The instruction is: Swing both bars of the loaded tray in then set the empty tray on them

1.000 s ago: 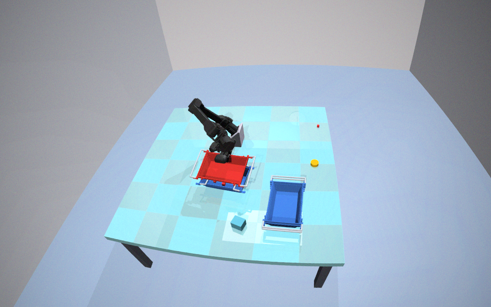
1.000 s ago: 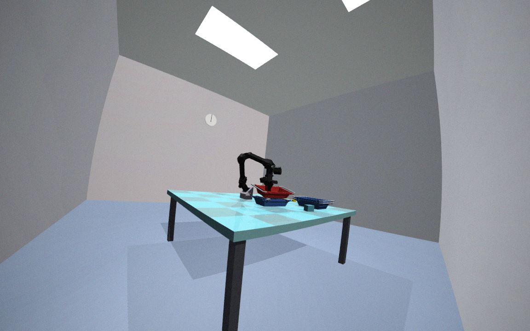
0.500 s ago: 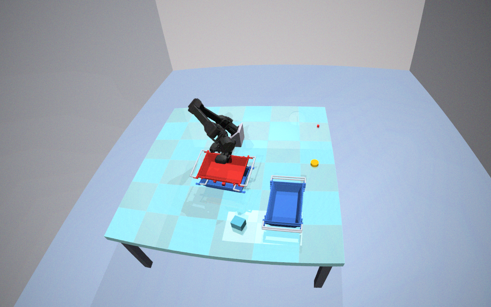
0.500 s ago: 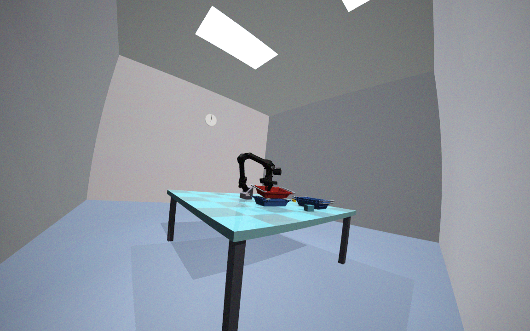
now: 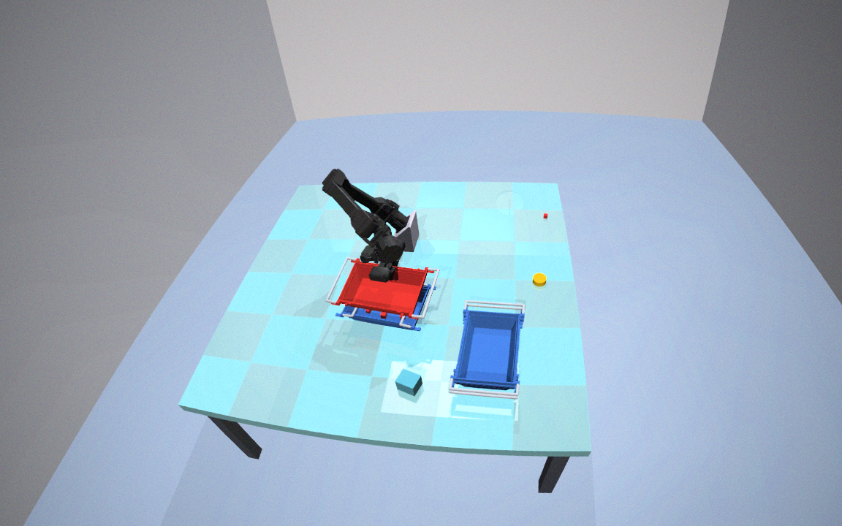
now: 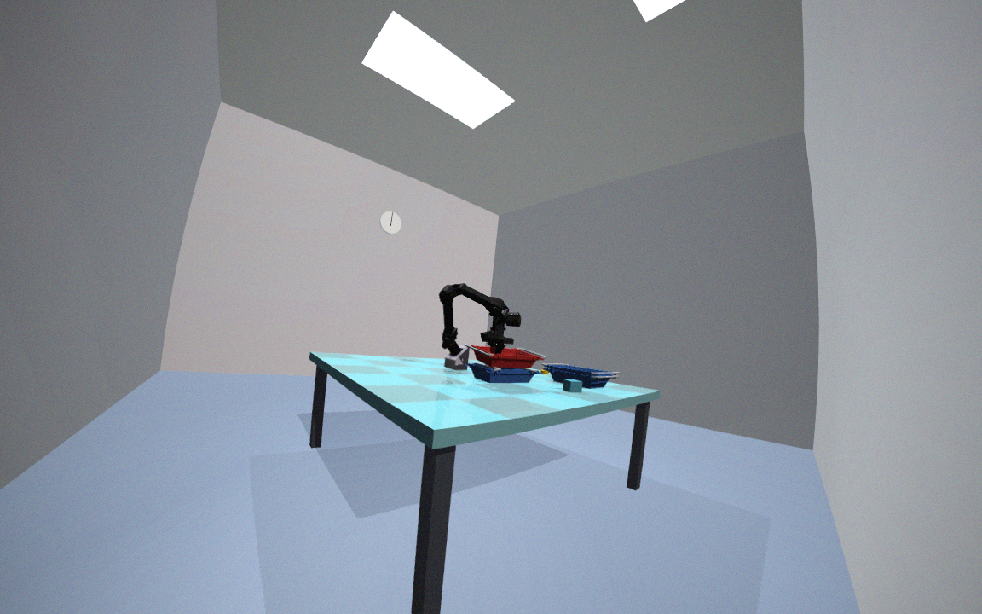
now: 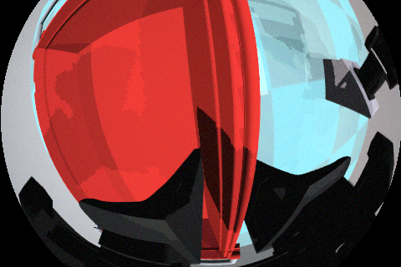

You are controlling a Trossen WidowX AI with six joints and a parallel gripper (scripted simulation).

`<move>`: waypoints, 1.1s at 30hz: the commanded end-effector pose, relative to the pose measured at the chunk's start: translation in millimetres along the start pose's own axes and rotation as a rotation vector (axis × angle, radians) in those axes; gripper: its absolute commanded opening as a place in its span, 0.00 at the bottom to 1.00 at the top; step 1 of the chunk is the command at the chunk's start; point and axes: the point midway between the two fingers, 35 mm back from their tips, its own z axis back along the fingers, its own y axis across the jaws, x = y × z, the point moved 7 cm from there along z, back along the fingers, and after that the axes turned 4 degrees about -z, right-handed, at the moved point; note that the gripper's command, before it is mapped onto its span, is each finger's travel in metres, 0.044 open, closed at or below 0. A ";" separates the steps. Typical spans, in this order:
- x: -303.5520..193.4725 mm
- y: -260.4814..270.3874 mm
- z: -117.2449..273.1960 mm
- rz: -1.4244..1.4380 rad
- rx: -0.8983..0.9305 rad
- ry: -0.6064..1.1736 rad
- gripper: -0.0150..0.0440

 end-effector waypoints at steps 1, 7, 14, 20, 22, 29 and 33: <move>2.3 -1.6 -5.5 0.001 -0.021 -0.002 0.25; 2.3 -1.6 -5.5 0.001 -0.021 -0.002 0.25; 2.4 -2.6 -9.7 0.001 -0.020 -0.002 0.25; 2.5 -3.8 -14.0 0.001 -0.020 -0.002 0.25; 2.5 -3.8 -14.0 0.001 -0.020 -0.002 0.25; 2.5 -3.8 -14.0 0.001 -0.020 -0.002 0.25; 2.5 -3.8 -14.0 0.001 -0.020 -0.002 0.25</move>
